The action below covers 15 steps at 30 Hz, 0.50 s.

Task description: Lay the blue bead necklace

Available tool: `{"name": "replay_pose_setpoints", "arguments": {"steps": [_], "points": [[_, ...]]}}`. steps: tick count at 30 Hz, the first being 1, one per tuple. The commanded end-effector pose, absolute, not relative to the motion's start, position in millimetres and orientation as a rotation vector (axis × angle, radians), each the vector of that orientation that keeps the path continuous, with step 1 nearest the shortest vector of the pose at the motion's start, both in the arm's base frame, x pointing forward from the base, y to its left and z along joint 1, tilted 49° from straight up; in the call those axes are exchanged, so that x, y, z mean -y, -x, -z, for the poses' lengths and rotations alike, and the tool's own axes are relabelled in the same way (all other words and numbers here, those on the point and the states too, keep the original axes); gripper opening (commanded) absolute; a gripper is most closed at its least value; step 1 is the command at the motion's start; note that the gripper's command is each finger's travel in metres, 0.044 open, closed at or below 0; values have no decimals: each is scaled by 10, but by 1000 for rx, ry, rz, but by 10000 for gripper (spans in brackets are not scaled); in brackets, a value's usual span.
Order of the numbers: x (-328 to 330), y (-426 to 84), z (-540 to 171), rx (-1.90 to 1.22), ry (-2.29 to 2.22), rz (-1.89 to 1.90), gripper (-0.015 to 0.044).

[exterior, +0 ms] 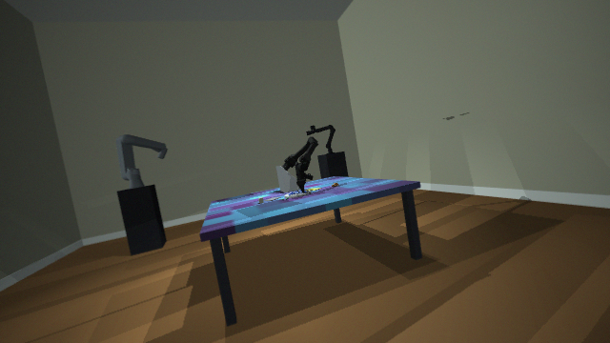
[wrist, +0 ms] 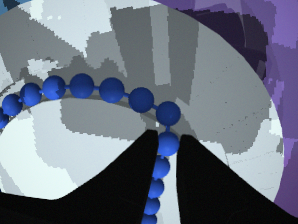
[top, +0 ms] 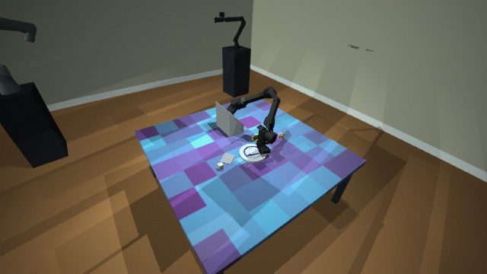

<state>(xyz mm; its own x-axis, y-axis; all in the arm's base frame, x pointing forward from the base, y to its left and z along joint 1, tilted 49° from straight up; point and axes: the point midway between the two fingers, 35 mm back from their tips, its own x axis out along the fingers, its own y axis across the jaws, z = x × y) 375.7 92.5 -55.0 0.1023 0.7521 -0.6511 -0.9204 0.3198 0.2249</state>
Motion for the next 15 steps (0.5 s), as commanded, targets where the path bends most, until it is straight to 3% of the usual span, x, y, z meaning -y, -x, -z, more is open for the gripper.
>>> {"name": "replay_pose_setpoints", "arguments": {"steps": [1, 15], "points": [[-926, -3756, 549, -772, 264, -1256, 0], [-885, -3743, 514, -775, 257, -1257, 0]]}}
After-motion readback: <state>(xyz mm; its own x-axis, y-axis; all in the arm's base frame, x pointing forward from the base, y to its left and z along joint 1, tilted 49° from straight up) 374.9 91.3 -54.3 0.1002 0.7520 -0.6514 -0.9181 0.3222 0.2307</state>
